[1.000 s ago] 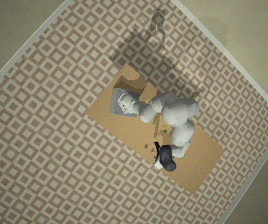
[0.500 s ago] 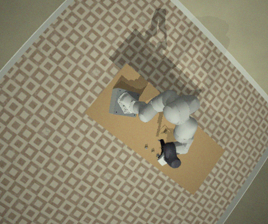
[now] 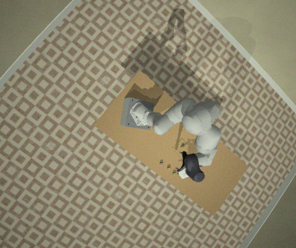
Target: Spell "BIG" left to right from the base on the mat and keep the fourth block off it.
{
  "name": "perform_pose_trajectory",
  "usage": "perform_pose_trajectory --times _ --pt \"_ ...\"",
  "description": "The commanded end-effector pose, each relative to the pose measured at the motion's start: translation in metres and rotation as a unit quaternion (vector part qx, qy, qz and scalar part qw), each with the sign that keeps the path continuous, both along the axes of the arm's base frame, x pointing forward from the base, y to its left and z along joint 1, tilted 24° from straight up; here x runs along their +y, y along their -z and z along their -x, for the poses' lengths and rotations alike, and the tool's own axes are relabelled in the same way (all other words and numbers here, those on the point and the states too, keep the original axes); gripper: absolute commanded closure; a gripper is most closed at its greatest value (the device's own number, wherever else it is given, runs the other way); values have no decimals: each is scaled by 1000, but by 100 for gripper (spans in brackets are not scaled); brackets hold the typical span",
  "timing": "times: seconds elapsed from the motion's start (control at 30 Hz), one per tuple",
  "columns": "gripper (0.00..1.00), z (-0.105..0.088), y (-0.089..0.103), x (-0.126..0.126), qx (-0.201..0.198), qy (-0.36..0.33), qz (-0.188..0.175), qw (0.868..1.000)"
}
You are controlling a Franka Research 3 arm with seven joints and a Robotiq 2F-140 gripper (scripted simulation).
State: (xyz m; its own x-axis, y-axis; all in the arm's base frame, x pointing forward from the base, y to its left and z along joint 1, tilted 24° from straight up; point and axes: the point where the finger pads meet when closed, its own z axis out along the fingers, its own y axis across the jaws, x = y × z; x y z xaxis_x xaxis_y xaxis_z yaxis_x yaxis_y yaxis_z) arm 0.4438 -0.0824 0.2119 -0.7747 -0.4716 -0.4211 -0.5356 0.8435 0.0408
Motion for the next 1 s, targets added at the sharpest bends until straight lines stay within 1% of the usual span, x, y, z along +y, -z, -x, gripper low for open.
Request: perform_pose_trajectory --times 0.0,0.47,0.53,0.6,0.97 --pt "0 -1 -3 10 15 63 -25 998" --pt "0 -3 -8 48 35 129 -48 990" --pt "0 -3 -8 48 35 129 -48 990" --pt "0 -3 -9 58 41 147 -54 987" --pt "0 -1 -11 86 56 199 -71 976"
